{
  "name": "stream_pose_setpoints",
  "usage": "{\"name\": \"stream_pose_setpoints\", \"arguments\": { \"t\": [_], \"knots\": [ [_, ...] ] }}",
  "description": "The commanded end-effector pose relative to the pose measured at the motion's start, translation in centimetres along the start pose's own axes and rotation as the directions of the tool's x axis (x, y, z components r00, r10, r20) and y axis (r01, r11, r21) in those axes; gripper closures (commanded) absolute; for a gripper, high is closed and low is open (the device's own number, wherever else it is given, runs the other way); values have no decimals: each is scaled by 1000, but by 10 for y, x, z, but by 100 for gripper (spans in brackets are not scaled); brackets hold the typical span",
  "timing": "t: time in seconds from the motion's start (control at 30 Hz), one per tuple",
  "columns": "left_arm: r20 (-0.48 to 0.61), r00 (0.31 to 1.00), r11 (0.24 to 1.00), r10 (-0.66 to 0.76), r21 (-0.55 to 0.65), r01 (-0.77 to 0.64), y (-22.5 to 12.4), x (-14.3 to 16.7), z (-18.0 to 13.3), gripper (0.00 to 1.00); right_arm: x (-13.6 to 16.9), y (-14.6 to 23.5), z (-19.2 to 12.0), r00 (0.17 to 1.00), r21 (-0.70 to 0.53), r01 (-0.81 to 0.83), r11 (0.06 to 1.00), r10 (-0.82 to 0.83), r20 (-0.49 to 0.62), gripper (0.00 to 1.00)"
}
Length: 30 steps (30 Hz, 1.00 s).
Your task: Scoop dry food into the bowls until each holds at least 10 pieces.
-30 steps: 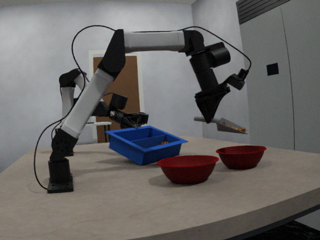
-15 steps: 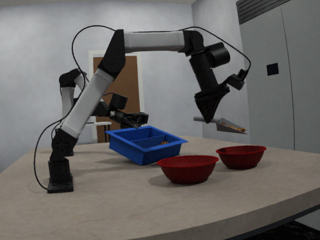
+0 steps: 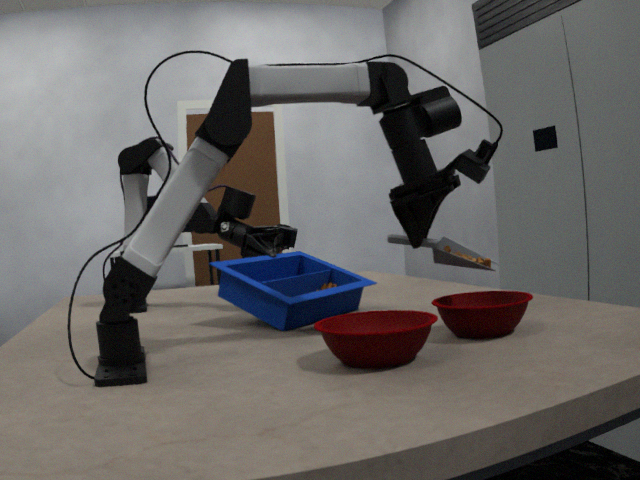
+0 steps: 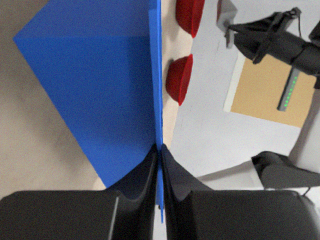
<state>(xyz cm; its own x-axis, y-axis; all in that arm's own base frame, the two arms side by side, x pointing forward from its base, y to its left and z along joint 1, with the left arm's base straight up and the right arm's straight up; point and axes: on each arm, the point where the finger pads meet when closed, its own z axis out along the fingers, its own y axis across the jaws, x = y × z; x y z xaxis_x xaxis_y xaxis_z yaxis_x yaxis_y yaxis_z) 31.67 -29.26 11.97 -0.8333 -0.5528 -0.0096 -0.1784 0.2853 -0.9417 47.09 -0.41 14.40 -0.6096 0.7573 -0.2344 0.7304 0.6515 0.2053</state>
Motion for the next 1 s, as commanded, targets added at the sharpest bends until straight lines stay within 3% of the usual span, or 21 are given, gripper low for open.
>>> {"name": "stream_pose_setpoints", "arguments": {
  "t": [0.0,0.1,0.27,0.67,0.97],
  "knots": [
    [9,995,988,95,122,-95,-47,-3,-5,100,-8,2,0,999,-15,-52,999,52,-4,100],
    [9,995,988,95,122,-95,-47,-3,-5,100,-13,7,-23,996,-60,-80,995,82,20,100],
    [9,995,988,95,122,-95,-47,-3,-5,100,-12,7,-3,989,-40,-144,989,143,-25,100],
    [9,995,988,95,122,-95,-47,-3,-5,100,-23,17,-8,961,-93,-276,957,272,-47,100],
    [9,995,988,95,122,-95,-47,-3,-5,100,-33,30,-42,928,-183,-371,910,368,-50,100]
  ]
}}
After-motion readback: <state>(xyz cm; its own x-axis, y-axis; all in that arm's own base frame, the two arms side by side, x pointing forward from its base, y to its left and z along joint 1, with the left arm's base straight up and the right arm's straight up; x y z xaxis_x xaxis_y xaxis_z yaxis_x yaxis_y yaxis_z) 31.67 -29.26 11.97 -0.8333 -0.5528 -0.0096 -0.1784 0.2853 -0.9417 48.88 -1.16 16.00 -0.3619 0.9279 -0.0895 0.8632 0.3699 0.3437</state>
